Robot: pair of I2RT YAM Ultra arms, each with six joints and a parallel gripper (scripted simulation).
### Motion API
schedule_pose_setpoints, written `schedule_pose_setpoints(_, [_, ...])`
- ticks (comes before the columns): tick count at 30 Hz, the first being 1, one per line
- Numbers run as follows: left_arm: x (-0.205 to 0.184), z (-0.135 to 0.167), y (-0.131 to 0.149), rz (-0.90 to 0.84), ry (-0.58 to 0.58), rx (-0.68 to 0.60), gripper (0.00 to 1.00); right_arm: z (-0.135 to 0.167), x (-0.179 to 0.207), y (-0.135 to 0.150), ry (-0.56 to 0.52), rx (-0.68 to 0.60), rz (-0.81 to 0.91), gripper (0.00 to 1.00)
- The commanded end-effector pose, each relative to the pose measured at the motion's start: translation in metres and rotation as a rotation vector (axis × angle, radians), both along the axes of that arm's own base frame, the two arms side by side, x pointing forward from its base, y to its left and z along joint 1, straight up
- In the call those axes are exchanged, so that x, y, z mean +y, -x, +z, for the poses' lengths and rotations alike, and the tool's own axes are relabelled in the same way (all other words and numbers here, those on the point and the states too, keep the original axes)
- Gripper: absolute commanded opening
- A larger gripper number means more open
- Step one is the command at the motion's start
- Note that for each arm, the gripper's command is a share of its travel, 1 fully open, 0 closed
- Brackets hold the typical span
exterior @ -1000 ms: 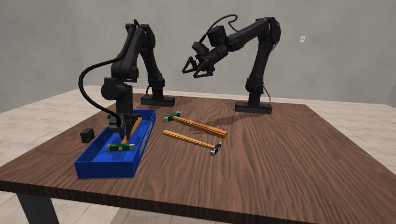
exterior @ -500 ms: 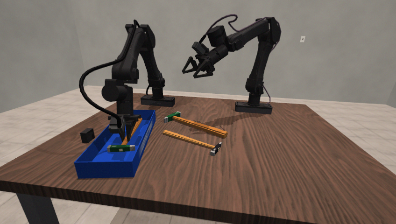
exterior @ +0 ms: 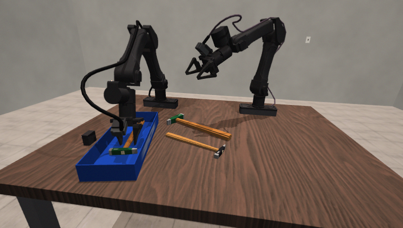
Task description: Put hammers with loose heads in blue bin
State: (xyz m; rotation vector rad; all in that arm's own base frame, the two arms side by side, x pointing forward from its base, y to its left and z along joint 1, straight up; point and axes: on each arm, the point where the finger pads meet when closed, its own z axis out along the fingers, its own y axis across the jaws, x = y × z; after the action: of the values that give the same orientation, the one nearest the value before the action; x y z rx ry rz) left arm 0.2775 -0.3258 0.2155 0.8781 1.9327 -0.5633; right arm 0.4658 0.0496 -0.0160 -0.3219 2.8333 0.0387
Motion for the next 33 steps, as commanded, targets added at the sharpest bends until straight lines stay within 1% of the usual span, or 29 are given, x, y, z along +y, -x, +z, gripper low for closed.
schedule_pose_setpoints(1, [-0.007,0.014,-0.003,-0.002,0.02,-0.021,1.0,0.017,0.0,-0.006,-0.008,-0.041,-0.012,0.52])
schedule_pose_setpoints(9, [-0.007,0.014,-0.003,-0.002,0.02,-0.021,1.0,0.034,0.005,-0.017,-0.011,-0.086,-0.008,0.52])
schedule_pose_setpoints(20, [-0.007,0.014,-0.003,-0.002,0.02,-0.021,1.0,0.049,0.002,-0.008,-0.011,-0.075,-0.007,0.52])
schedule_pose_setpoints(24, [-0.007,0.014,-0.003,-0.002,0.02,-0.021,1.0,0.062,0.001,-0.004,-0.02,-0.074,-0.006,0.97])
schedule_pose_setpoints(25, [-0.007,0.014,-0.003,-0.002,0.02,-0.021,1.0,0.068,0.0,-0.002,-0.021,-0.074,-0.007,1.0])
schedule_pose_setpoints(29, [-0.007,0.014,-0.003,-0.002,0.02,-0.021,1.0,0.09,-0.004,0.006,-0.015,-0.075,-0.012,1.0])
schedule_pose_setpoints(30, [-0.007,0.014,-0.003,-0.002,0.02,-0.021,1.0,0.079,-0.005,0.013,-0.006,-0.041,-0.007,1.0])
schedule_pose_setpoints(33, [-0.007,0.014,-0.003,-0.002,0.02,-0.021,1.0,0.075,-0.005,0.011,-0.005,-0.045,-0.005,1.0])
